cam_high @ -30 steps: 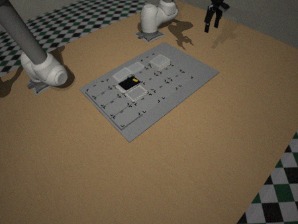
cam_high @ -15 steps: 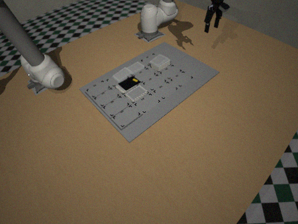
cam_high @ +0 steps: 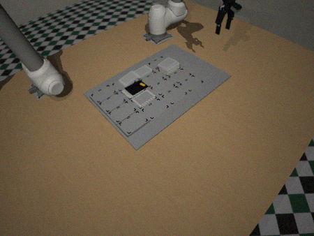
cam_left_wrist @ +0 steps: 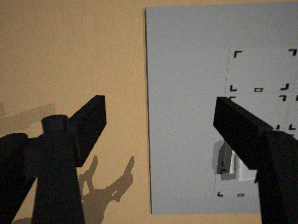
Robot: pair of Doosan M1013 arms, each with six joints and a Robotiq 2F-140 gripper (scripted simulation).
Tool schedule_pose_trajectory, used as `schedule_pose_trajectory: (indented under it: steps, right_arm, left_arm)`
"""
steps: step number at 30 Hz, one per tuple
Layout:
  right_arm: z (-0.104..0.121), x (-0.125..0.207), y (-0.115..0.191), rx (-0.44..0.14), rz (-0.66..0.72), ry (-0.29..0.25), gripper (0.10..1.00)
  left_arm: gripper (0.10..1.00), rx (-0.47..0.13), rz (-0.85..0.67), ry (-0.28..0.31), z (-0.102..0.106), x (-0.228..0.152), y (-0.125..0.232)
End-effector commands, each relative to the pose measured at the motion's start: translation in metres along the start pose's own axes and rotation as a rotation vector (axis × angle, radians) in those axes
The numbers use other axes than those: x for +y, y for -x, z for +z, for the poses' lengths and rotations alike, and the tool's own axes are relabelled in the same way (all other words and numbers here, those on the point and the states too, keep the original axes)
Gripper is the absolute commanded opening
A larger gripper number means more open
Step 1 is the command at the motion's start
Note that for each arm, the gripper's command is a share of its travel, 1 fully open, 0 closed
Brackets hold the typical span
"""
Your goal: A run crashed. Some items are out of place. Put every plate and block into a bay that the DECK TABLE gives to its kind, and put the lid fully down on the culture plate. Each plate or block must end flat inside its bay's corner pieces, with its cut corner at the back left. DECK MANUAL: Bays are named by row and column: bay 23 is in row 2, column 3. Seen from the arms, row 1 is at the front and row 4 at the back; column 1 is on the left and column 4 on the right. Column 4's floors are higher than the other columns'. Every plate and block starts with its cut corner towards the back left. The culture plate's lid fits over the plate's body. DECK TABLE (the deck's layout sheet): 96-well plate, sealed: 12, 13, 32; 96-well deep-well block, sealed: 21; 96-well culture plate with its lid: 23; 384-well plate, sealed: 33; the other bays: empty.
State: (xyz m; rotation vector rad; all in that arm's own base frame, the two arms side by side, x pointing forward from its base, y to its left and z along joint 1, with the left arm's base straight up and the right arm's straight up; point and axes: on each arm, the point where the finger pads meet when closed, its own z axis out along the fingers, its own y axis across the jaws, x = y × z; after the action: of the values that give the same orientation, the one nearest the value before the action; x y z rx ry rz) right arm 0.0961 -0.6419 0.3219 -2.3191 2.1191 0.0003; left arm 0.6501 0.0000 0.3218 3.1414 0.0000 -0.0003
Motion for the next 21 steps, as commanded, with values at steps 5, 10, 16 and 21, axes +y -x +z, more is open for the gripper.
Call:
schedule_pose_trajectory:
  steps: [5,10,16,21]
  right_arm:
    - [-0.001,0.036,-0.002,0.002,0.003,0.000,1.000]
    - [-0.001,0.051,-0.002,0.002,0.090,0.000,1.000]
    - [-0.001,0.081,0.000,0.002,0.090,0.000,1.000]
    - [-0.001,0.096,0.000,0.002,0.090,0.000,1.000]
  left_arm:
    - [0.698,0.002,0.000,0.000,-0.001,0.000,0.000]
    - [0.698,0.002,0.000,0.000,-0.001,0.000,0.000]
    - [0.698,0.002,0.000,0.000,-0.001,0.000,0.000]
    - [0.698,0.002,0.000,0.000,-0.001,0.000,0.000]
